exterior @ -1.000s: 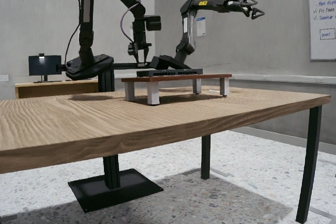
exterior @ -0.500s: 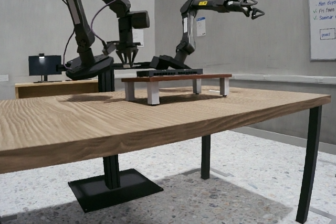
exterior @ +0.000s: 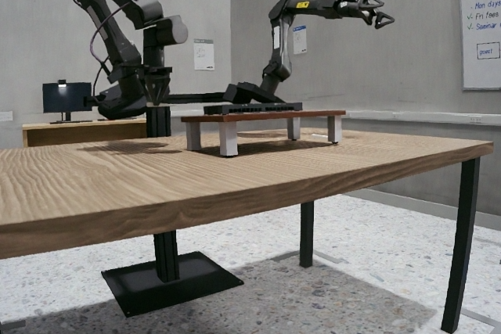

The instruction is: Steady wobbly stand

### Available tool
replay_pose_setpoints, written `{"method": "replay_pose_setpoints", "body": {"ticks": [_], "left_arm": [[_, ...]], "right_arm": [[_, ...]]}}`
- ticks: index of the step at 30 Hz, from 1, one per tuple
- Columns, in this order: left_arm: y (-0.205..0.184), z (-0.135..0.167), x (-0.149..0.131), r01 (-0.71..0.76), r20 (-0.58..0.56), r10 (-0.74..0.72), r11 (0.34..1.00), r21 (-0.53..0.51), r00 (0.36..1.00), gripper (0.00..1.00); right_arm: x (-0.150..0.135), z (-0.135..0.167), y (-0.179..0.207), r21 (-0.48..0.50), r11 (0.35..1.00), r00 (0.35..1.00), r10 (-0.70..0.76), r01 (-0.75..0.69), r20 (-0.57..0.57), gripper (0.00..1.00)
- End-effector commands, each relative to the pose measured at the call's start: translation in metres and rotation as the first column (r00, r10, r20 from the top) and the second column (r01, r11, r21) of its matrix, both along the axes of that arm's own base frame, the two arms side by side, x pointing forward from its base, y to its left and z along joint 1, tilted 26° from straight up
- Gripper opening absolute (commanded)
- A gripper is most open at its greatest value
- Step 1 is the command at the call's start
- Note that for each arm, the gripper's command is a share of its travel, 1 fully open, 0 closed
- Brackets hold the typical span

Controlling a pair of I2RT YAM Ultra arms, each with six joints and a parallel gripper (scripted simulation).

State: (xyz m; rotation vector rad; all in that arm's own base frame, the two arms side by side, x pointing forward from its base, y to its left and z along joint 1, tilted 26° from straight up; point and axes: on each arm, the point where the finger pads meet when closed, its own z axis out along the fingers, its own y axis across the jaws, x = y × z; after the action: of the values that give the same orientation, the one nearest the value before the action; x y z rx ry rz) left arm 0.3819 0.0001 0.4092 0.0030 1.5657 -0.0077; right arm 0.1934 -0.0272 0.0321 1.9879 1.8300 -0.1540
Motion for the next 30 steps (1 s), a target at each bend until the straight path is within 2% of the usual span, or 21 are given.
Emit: {"method": "replay_pose_setpoints", "body": {"ticks": [1, 8, 11, 17, 23, 30], "left_arm": [[-0.006, 0.006, -0.007, 0.016, 0.011, -0.016, 1.000, 0.007, 1.000, 1.00], [-0.006, 0.006, -0.007, 0.016, 0.011, -0.016, 1.000, 0.007, 1.000, 1.00], [-0.006, 0.006, -0.007, 0.016, 0.011, -0.016, 1.000, 0.007, 1.000, 1.00], [-0.006, 0.006, -0.007, 0.016, 0.011, -0.016, 1.000, 0.007, 1.000, 1.00], [-0.006, 0.006, -0.007, 0.016, 0.011, -0.016, 1.000, 0.007, 1.000, 1.00], [-0.006, 0.006, -0.007, 0.016, 0.011, -0.016, 1.000, 0.007, 1.000, 1.00]], "right_arm": [[0.028, -0.016, -0.004, 0.021, 0.999, 0.997, 0.040, -0.041, 0.071, 0.00], [0.029, -0.043, -0.018, 0.012, 1.000, 0.999, 0.023, -0.024, 0.039, 0.00], [0.036, -0.043, -0.019, 0.013, 1.000, 0.998, 0.025, -0.026, 0.057, 0.00], [0.031, -0.068, -0.030, 0.008, 1.000, 0.999, 0.015, -0.015, 0.032, 0.00], [0.038, -0.088, -0.042, 0.002, 1.000, 0.998, 0.025, -0.025, 0.062, 0.00], [0.026, -0.101, -0.049, -0.004, 1.000, 1.000, 0.005, -0.005, 0.027, 0.00]]}}
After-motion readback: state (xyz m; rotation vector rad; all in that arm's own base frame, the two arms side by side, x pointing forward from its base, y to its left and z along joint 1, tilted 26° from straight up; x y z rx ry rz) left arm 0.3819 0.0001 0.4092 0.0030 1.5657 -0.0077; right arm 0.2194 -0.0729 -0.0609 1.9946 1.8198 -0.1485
